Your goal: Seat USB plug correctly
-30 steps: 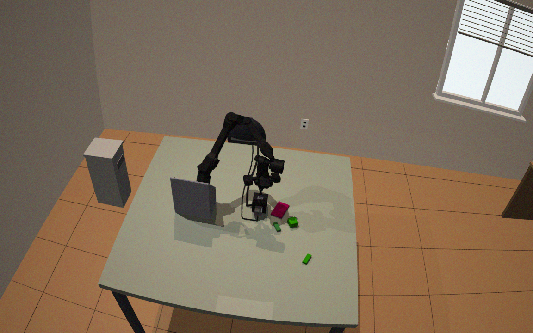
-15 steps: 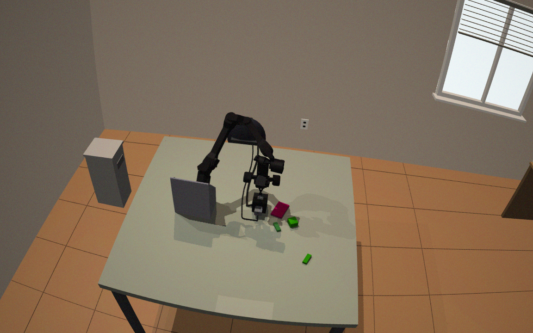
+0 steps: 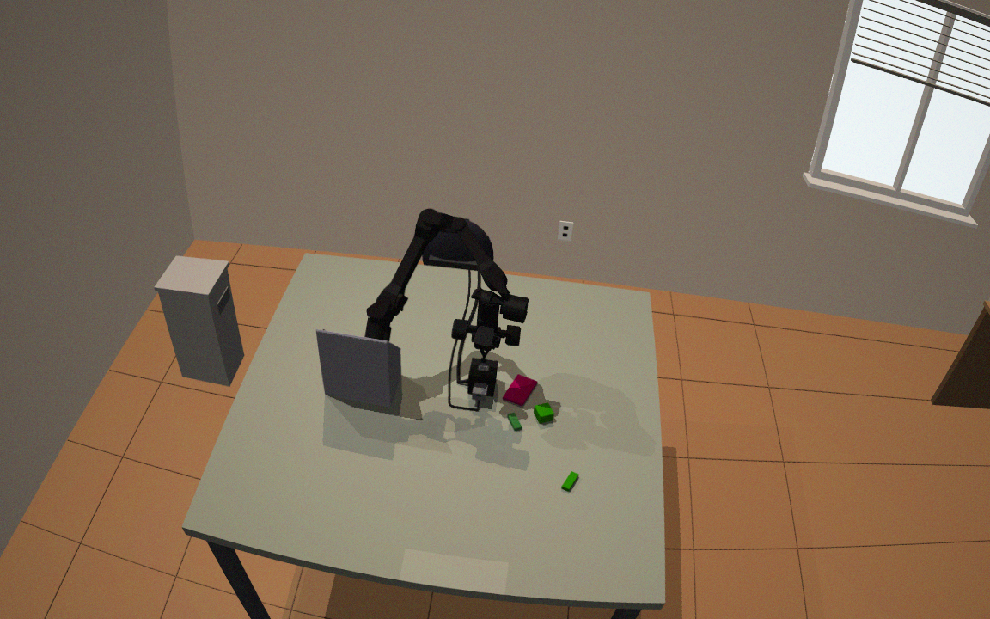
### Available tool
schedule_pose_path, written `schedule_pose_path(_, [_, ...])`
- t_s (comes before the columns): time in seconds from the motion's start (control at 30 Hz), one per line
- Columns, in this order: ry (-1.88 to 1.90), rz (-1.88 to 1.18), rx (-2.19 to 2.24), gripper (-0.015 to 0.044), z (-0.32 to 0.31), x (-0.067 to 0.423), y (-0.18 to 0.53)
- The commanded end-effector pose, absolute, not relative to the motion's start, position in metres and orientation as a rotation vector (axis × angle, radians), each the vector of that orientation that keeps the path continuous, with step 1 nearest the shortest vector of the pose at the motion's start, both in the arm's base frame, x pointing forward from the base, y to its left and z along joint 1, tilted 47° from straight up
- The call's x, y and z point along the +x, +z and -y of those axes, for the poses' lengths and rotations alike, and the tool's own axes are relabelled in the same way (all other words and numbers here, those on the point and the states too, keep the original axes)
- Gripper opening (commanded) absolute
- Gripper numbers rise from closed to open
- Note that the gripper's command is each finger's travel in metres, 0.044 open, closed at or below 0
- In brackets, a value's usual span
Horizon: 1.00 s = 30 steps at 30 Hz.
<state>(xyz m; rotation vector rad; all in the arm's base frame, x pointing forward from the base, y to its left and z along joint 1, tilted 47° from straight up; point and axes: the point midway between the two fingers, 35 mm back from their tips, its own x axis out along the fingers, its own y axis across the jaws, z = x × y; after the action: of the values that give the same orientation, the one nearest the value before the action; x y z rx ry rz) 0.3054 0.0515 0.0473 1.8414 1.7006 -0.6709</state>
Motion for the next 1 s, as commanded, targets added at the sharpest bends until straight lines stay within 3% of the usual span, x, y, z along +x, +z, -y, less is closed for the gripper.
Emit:
schedule_pose_path(0.0, [-0.668, -1.703, 1.846, 0.0000, -0.0520, 0.3056, 0.0471])
schedule_pose_path(0.97, [-0.657, -1.715, 1.865, 0.0000, -0.0555, 0.3059, 0.0458])
